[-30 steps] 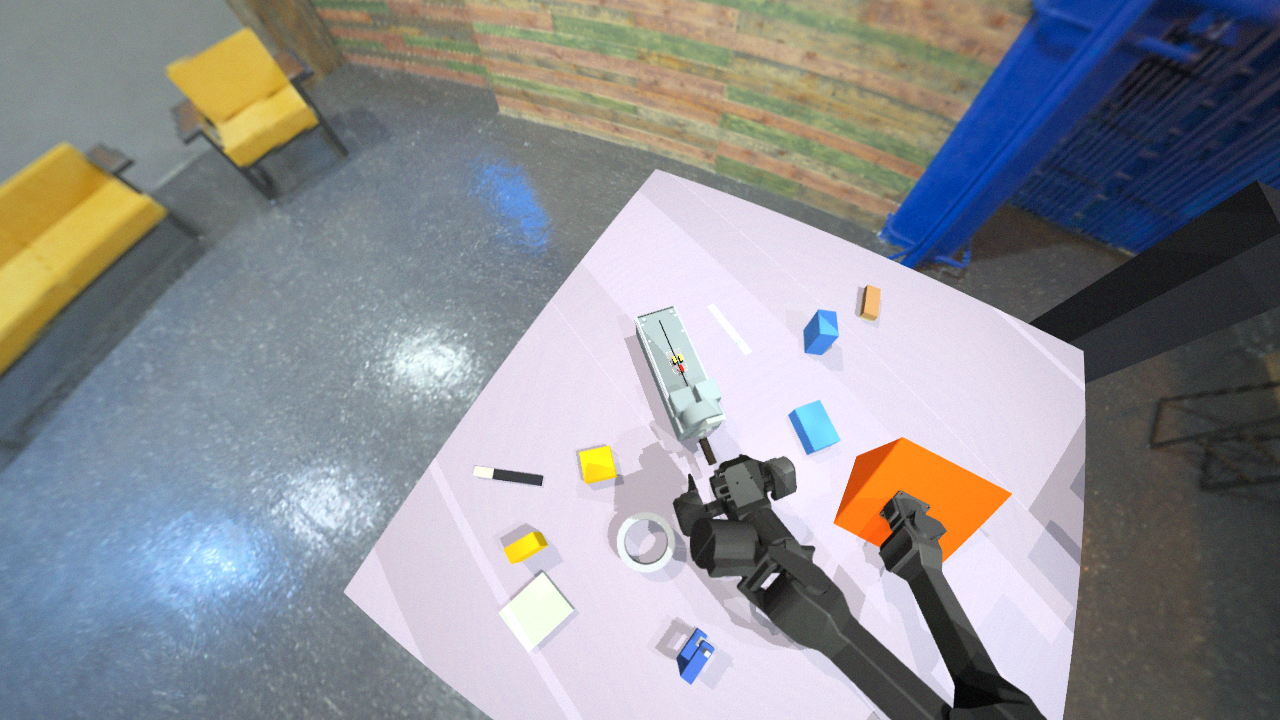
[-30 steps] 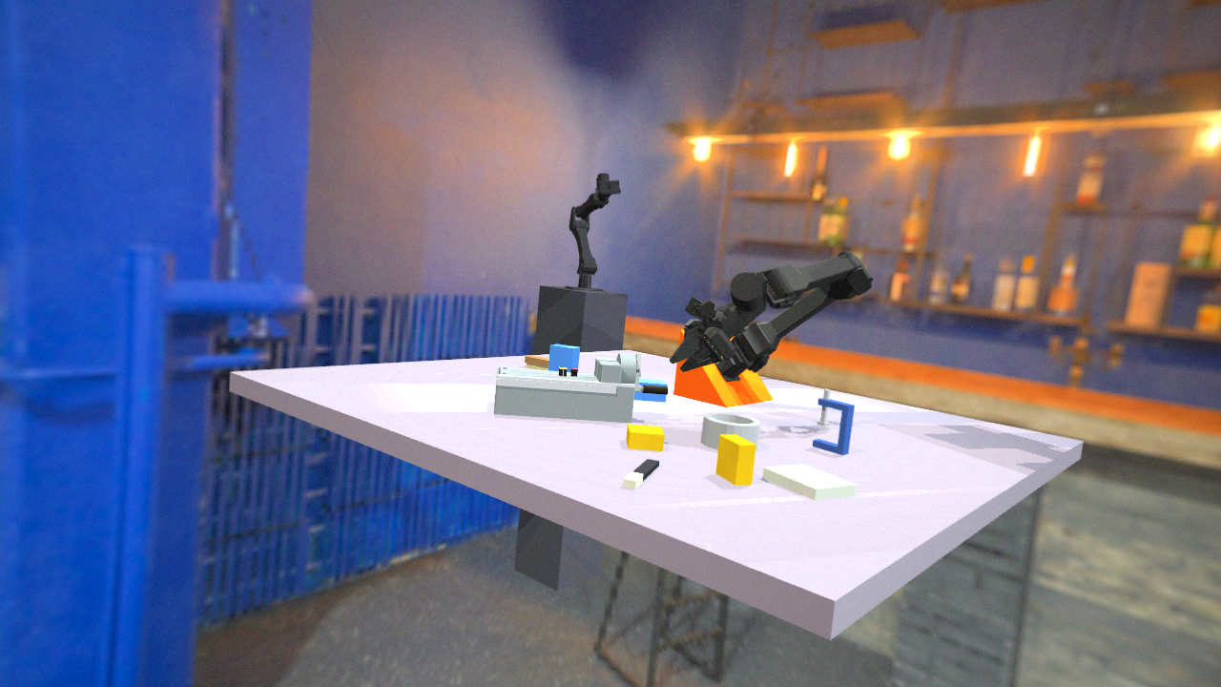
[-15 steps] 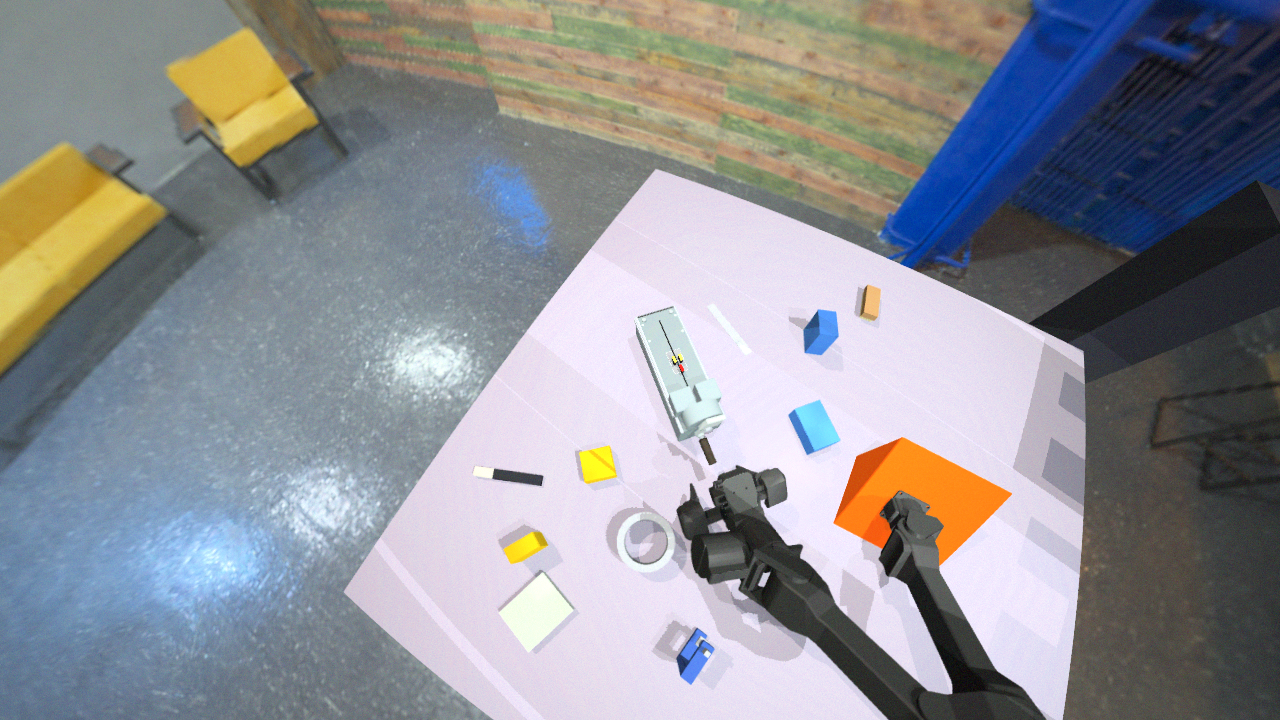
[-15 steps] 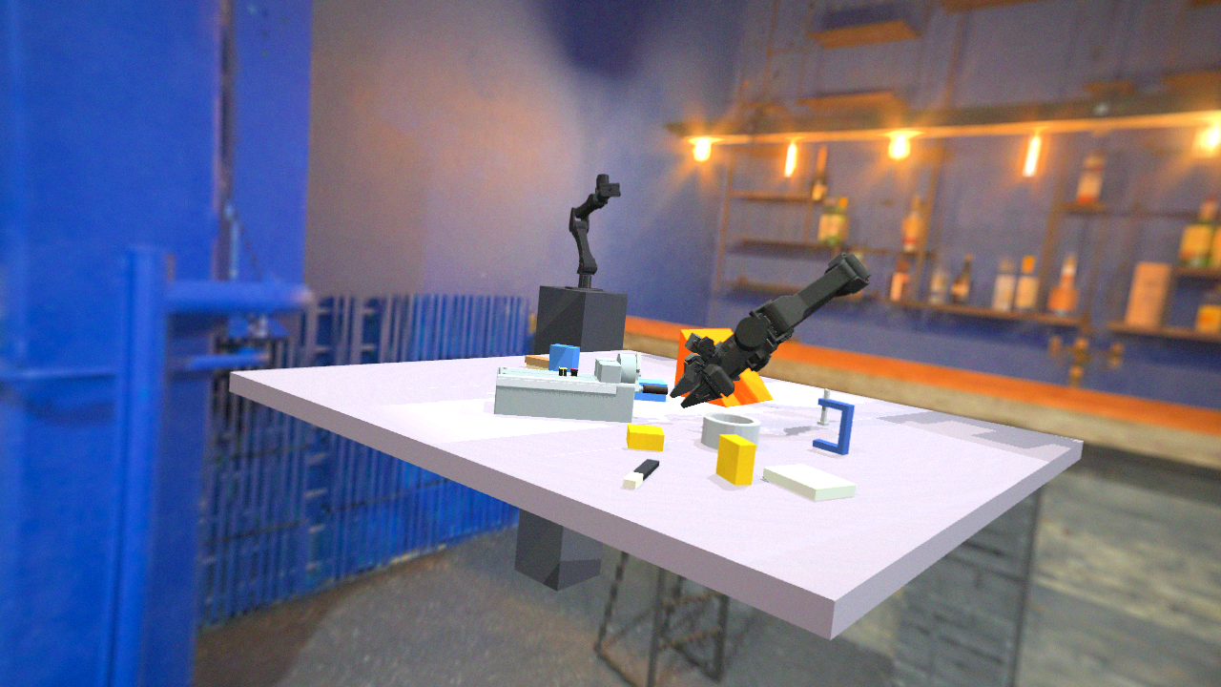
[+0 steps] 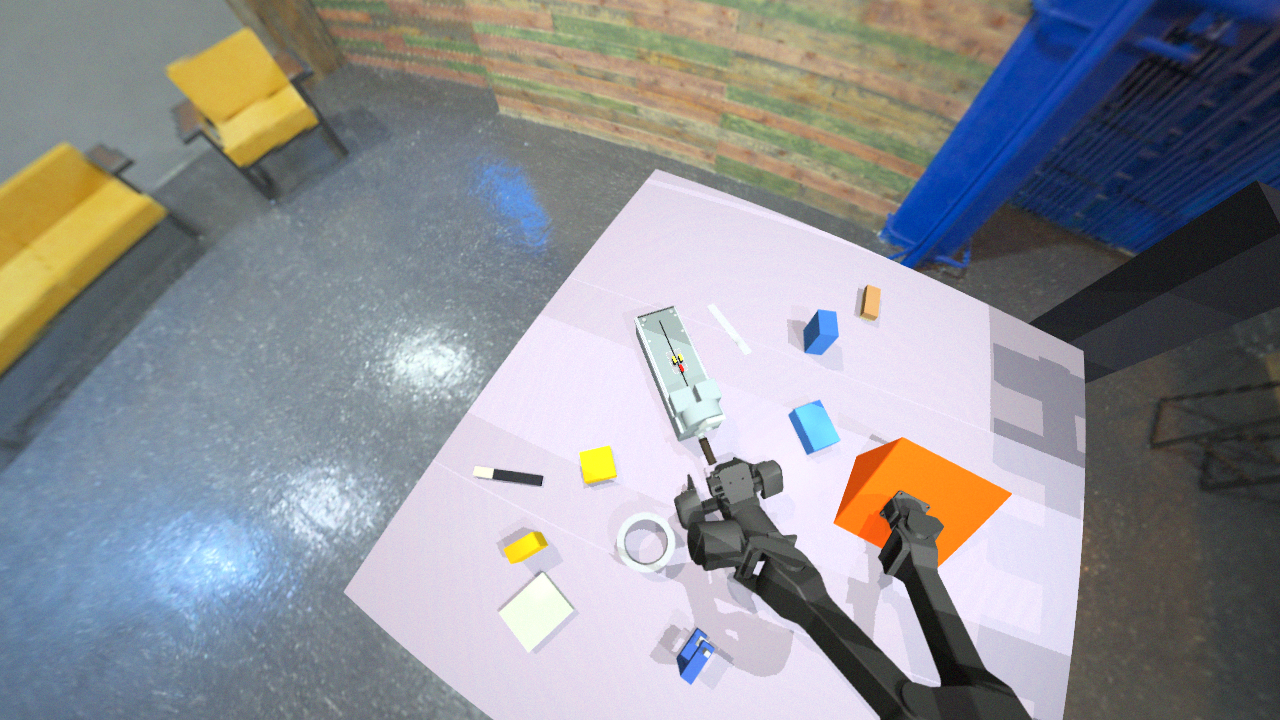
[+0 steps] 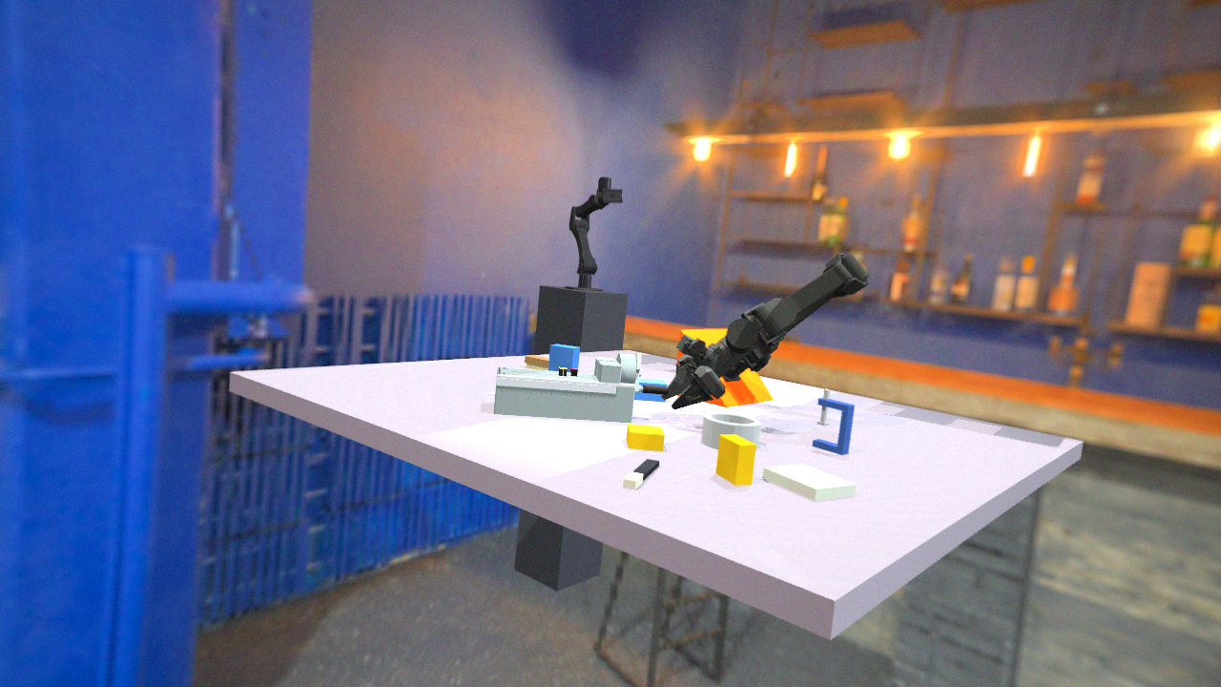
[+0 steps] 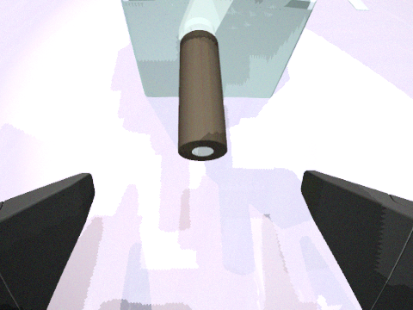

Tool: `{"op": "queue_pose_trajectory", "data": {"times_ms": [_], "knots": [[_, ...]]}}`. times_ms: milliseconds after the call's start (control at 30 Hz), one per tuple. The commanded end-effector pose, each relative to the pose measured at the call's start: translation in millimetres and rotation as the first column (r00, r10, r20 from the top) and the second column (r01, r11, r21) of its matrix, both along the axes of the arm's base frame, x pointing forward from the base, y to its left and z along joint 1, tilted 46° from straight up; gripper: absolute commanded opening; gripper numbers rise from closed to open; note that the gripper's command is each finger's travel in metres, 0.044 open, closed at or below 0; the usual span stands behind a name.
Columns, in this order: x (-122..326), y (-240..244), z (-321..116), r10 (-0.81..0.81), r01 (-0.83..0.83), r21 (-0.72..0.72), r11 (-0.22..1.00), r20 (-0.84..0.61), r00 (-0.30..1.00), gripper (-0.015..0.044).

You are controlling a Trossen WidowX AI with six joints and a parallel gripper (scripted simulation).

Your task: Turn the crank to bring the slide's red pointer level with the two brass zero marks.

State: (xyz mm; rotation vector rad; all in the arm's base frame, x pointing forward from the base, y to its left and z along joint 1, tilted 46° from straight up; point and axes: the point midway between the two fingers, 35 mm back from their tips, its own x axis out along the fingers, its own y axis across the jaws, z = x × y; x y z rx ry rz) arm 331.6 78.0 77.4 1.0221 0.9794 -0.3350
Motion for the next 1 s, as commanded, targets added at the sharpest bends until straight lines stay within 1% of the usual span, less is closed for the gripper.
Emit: {"op": "queue_pose_trajectory", "data": {"times_ms": [0,833,967], "knots": [[6,-2,-2,0.003,-0.003,0.001,1.000,0.001,1.000,0.0440],[34,-20,-20,0.004,-0.004,0.001,1.000,0.004,1.000,0.0440],[34,-20,-20,0.004,-0.004,0.001,1.000,0.004,1.000,0.0335]]}}
